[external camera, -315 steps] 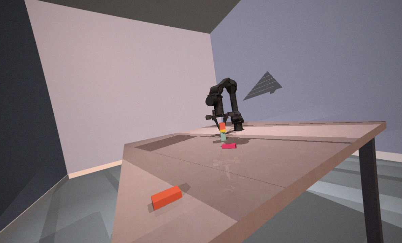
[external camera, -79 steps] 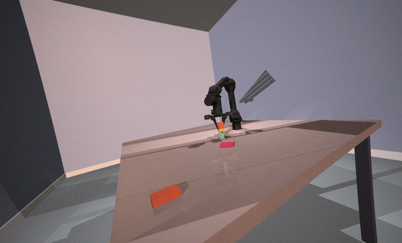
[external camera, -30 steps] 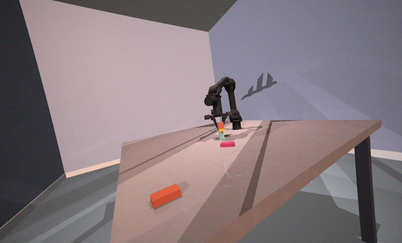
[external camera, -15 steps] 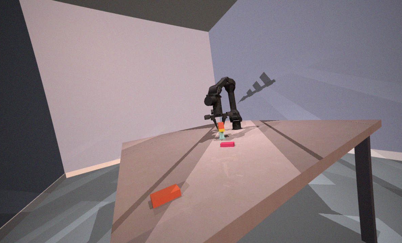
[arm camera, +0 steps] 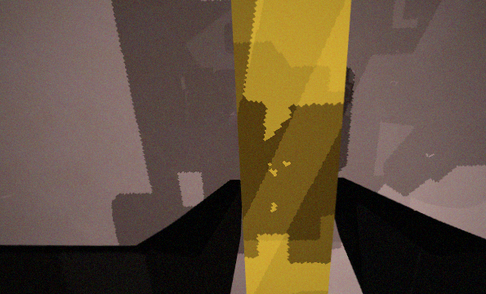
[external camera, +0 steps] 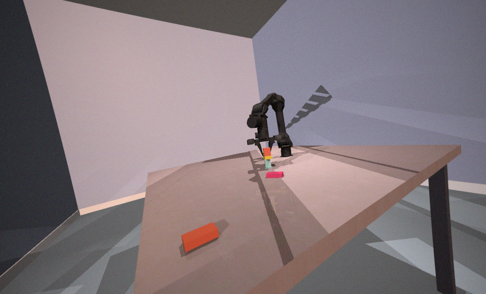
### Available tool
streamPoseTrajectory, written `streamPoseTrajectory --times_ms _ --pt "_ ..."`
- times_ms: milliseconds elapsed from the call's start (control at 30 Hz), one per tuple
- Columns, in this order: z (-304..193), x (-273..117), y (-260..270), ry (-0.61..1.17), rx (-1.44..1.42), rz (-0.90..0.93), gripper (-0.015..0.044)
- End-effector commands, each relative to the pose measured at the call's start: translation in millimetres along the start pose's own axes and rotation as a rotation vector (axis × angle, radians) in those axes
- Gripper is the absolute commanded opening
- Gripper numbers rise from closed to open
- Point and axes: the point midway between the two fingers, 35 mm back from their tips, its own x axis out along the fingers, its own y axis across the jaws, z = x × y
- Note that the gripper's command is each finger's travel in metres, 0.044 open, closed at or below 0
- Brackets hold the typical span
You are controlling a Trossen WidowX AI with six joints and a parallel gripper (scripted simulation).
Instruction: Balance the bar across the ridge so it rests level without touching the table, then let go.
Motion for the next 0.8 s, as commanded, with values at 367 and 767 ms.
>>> streamPoseTrajectory --times_ms 367,767 --pt "0.0 0.0 0.0 0.000 0.000 0.000 0.0173" --pt "0.0 0.0 0.0 0.000 0.000 0.000 0.0185"
